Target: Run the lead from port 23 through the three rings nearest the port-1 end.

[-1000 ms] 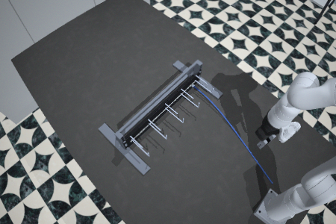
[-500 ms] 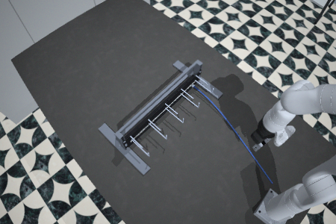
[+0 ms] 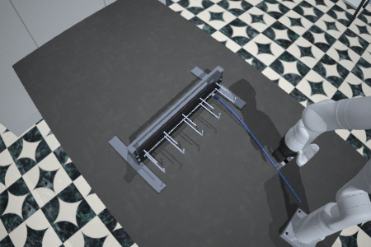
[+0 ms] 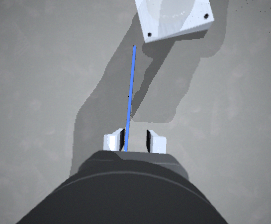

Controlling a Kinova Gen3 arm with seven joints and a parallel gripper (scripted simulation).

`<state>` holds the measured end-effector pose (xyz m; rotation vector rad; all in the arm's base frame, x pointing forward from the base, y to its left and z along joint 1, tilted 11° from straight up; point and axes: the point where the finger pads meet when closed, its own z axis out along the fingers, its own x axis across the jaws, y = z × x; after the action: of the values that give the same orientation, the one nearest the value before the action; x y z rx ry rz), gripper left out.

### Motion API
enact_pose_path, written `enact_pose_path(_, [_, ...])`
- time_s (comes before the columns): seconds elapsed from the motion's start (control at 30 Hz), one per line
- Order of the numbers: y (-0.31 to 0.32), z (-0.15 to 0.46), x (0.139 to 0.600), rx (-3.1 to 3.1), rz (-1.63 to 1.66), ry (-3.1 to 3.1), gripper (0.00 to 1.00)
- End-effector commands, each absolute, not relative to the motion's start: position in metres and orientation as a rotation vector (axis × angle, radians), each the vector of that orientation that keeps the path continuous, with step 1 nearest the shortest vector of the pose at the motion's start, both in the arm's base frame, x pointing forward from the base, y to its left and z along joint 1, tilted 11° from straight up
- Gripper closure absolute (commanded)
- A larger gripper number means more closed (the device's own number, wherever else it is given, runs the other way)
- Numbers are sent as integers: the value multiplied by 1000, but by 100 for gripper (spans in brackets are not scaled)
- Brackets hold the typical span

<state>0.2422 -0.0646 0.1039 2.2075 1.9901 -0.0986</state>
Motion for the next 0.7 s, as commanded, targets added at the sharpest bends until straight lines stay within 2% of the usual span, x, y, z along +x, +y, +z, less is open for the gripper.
enact_pose_path(0.0, [-81,93,233,2253,-148,1940,33])
enact_pose_path(0.67, [-89,50,234,2253,-148,1940,33])
